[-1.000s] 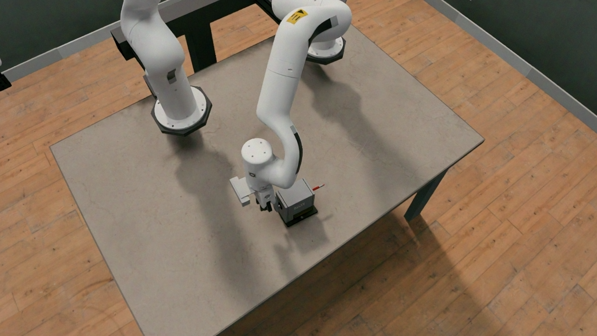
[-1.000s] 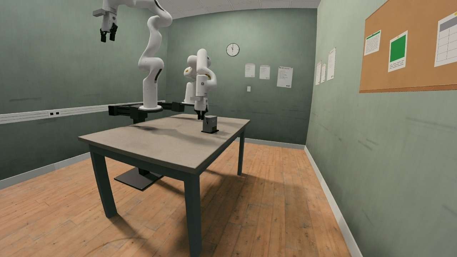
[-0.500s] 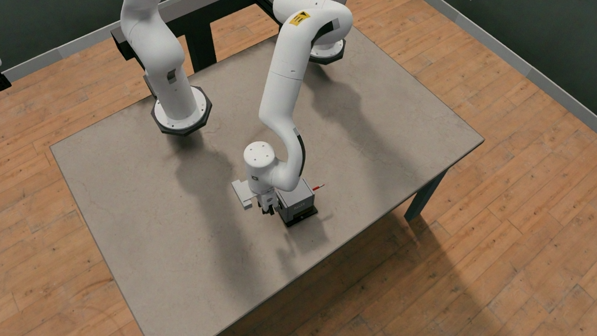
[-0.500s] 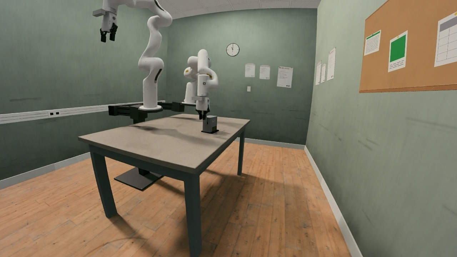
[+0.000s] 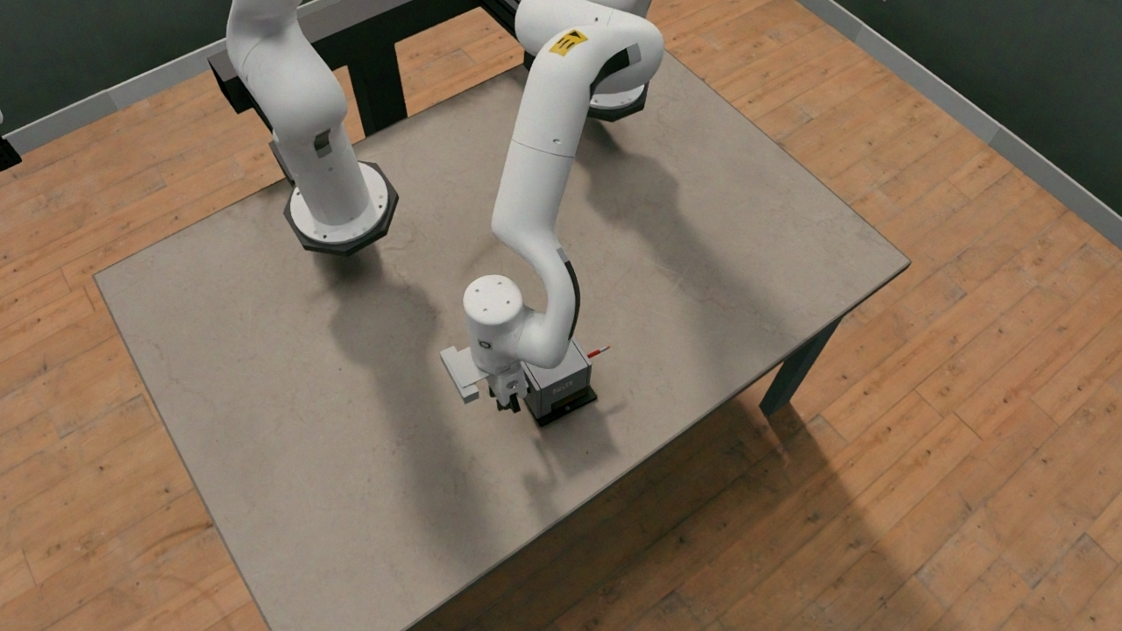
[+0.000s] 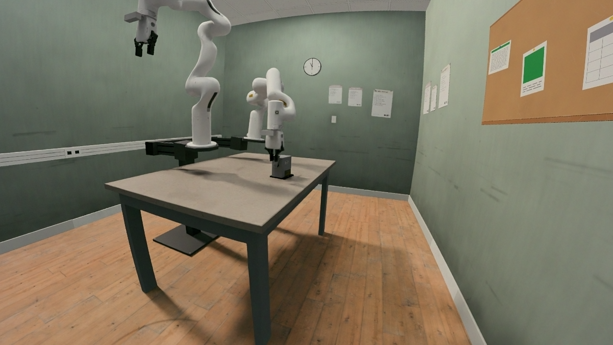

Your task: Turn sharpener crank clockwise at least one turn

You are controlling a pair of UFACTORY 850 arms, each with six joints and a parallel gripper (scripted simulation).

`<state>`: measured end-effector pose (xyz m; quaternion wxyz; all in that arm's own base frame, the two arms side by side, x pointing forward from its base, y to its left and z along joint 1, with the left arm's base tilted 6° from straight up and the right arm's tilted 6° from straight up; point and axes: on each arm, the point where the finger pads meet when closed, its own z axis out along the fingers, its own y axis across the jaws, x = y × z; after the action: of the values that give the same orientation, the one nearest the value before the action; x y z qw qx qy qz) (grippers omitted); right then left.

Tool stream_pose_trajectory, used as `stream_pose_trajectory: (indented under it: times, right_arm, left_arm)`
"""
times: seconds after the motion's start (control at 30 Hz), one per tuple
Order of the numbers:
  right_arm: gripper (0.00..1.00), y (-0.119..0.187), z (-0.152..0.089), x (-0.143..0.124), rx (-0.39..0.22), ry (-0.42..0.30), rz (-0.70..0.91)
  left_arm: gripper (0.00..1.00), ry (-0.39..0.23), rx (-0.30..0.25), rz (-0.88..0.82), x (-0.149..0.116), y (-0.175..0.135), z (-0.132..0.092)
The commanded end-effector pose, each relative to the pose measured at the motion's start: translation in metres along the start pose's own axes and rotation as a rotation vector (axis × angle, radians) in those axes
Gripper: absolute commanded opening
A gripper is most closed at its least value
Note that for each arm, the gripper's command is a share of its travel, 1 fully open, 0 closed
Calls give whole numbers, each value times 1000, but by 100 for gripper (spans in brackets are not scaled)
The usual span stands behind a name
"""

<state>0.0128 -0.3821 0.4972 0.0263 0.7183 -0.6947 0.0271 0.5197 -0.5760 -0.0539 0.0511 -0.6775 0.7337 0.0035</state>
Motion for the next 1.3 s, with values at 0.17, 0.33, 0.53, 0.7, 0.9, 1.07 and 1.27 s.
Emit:
stream_pose_trajectory:
  times: [0.17, 0.33, 0.53, 0.7, 0.9, 1.07, 1.27]
  right_arm:
    - [100, 0, -1, 0, 0, 2, 0]
    - [100, 0, -1, 0, 0, 2, 0]
    - [100, 0, -1, 0, 0, 2, 0]
    - [100, 0, -1, 0, 0, 2, 0]
    - [100, 0, -1, 0, 0, 2, 0]
    - [100, 0, -1, 0, 0, 2, 0]
    - [100, 0, -1, 0, 0, 2, 0]
  left_arm:
    - [0, 1, 2, 0, 1, -12, 3]
    - [0, 1, 2, 0, 1, -16, 6]
    - [0, 1, 2, 0, 1, -22, 11]
    - [0, 1, 2, 0, 1, -26, 15]
    - [0, 1, 2, 0, 1, -30, 20]
    - [0, 1, 2, 0, 1, -33, 25]
    - [0, 1, 2, 0, 1, -36, 33]
